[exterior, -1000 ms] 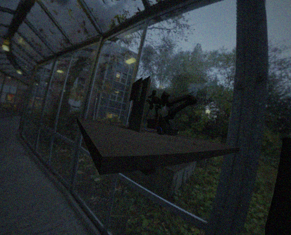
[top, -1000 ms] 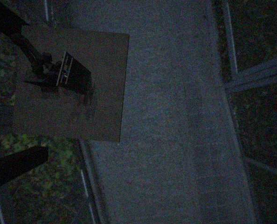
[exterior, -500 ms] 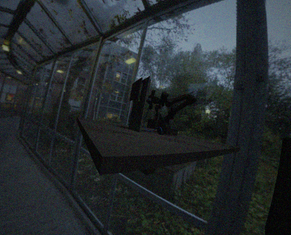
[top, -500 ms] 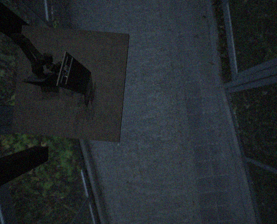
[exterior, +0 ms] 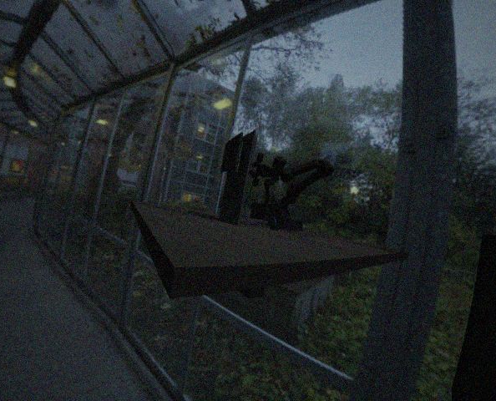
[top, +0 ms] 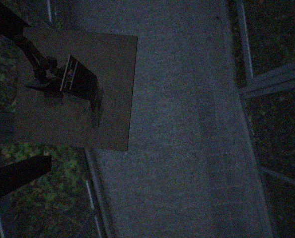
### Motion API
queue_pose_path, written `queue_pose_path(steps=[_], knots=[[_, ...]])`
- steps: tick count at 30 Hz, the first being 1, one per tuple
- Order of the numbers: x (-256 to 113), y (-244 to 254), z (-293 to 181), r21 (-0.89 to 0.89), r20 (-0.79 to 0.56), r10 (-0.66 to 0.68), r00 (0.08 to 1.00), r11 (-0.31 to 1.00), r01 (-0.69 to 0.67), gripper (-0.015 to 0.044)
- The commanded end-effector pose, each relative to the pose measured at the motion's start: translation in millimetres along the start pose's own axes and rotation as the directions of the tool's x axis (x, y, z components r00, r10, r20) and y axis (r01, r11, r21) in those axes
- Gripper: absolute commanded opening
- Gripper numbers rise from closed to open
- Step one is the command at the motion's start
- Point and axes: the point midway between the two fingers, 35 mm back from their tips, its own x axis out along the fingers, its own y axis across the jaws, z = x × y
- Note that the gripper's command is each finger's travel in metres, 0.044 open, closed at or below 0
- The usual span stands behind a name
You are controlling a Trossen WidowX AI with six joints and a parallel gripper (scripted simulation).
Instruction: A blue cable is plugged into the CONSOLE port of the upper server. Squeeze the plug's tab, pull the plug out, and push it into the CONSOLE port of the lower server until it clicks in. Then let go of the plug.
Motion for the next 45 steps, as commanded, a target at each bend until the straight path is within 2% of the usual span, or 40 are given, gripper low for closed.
queue_pose_path(steps=[1, 45], knots=[[2, -3, 3, 0.005, 0.004, -0.011, 1.000, 1.000, 0.011, 0.0000], [18, -3, 7, 0.006, 0.004, -0.013, 1.000, 1.000, 0.013, 0.0000]])
